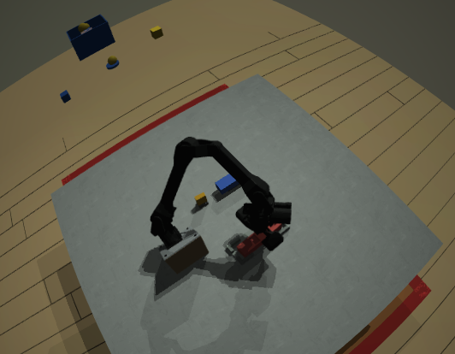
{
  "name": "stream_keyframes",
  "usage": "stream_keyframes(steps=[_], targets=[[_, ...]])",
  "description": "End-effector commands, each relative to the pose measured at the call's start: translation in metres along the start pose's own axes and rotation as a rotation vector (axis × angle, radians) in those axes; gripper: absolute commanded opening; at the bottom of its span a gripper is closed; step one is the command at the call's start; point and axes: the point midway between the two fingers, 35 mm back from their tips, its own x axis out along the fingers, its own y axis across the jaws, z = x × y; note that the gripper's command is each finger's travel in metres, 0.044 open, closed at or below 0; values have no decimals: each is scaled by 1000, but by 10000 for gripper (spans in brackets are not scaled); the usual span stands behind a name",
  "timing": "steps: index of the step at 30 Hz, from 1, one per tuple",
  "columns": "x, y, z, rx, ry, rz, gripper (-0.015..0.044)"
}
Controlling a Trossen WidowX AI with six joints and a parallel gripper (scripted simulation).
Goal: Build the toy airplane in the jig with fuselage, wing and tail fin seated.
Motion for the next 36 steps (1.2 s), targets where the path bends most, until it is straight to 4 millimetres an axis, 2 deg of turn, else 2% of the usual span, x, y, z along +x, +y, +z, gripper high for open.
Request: stream_keyframes(steps=[1, 10, 12, 15, 17, 30, 32, 36], targets=[[0, 0, 0, -1, 0, -1, 440], [-3, 0, 1, -1, 0, -1, 440], [-25, -3, 3, 1, -1, -4, 440], [-80, -3, 3, 5, -1, -4, 440], [-104, -1, 0, 6, -1, -2, 440], [-103, -6, 5, 79, -2, -2, 440], [-104, 3, 12, 81, -2, -8, 440], [-105, 63, 49, 88, -5, -31, 440]])
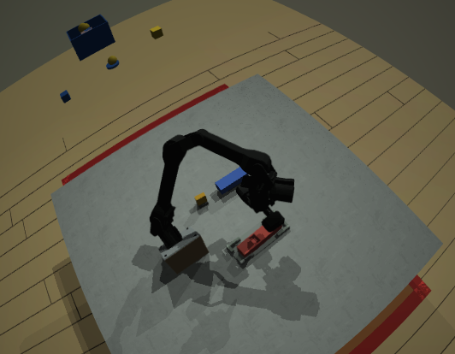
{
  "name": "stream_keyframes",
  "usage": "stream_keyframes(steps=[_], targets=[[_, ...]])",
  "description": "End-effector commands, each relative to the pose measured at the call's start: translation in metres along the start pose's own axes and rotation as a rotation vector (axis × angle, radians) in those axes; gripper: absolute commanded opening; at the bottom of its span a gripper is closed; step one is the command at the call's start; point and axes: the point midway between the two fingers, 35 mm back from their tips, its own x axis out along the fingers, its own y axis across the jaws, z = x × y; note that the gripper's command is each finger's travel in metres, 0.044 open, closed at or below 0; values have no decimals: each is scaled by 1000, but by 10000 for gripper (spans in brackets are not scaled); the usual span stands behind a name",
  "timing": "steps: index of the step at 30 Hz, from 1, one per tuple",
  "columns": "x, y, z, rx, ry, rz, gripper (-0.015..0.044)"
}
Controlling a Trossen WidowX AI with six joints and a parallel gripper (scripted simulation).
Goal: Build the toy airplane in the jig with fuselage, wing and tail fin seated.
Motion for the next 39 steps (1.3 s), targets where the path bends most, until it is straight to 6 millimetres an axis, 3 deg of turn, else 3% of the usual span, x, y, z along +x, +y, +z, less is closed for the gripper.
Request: stream_keyframes(steps=[1, 6, 11, 13, 20, 24, 39], targets=[[1, 64, 27, -15, 1, -16, 440], [7, 144, 42, -17, -3, -11, 440], [16, 227, 37, -24, 4, 19, 440], [18, 244, 34, -25, 7, 28, 440], [20, 245, 34, -25, 8, 28, 440], [51, 246, 33, -26, 7, 30, 440], [71, 247, 33, -26, 7, 30, 440]])
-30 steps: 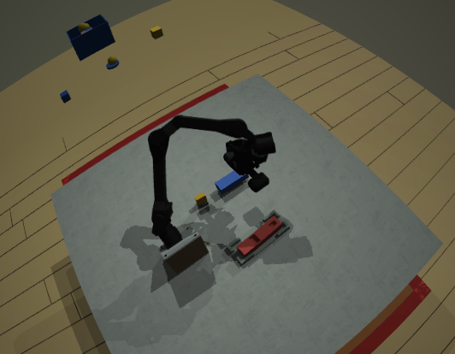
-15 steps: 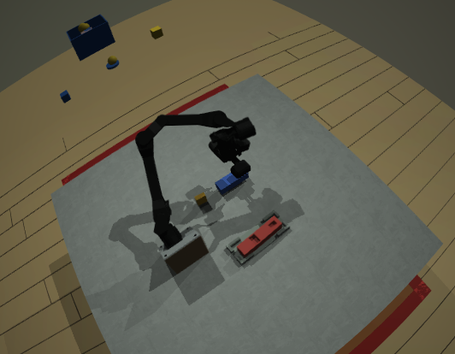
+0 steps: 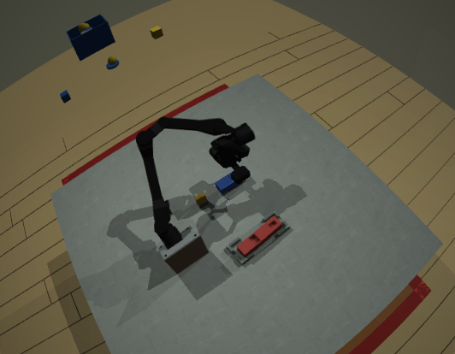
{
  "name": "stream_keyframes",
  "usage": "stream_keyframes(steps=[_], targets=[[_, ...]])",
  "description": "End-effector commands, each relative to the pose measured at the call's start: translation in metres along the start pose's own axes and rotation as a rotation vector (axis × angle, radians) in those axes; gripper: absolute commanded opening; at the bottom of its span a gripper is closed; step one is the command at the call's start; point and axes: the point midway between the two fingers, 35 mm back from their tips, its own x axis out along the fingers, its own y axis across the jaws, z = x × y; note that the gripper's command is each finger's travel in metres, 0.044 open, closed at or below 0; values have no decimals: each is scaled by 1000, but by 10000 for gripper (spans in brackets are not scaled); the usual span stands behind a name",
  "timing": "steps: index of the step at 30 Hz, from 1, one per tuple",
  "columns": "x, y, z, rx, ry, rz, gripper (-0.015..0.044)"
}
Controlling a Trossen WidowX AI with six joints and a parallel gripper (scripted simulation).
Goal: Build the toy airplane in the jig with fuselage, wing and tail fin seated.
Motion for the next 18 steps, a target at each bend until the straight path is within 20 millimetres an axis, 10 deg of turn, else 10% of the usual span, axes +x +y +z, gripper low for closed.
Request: stream_keyframes(steps=[1, 18], targets=[[8, 0, -1, 6, 5, 4, 440], [35, 0, -1, 6, 5, 4, 440]])
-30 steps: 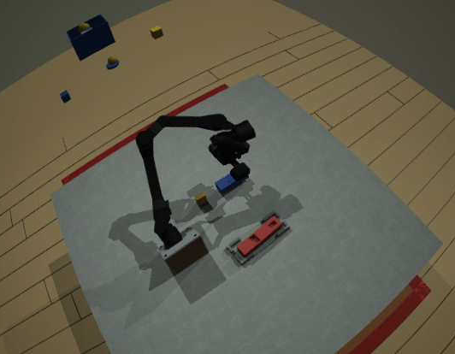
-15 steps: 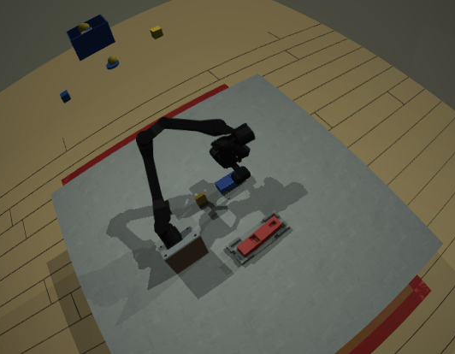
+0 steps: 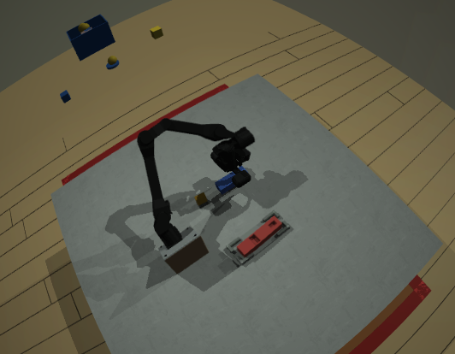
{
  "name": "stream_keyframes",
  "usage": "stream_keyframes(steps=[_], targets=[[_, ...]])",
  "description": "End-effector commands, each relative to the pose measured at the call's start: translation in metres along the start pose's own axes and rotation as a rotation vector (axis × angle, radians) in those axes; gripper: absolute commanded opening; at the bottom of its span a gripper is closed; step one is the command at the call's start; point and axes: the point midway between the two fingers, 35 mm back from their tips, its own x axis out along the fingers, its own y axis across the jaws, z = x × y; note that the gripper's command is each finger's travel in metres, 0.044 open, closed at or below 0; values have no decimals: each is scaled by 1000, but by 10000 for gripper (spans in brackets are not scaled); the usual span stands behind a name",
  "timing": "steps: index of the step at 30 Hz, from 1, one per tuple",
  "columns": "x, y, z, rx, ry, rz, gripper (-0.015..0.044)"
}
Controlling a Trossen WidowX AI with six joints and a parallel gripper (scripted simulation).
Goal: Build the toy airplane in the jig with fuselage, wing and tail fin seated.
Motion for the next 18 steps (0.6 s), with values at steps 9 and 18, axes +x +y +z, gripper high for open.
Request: stream_keyframes(steps=[9, 18], targets=[[18, 1, -3, 7, 8, 5, 414], [18, 1, -3, 7, 8, 5, 177]])
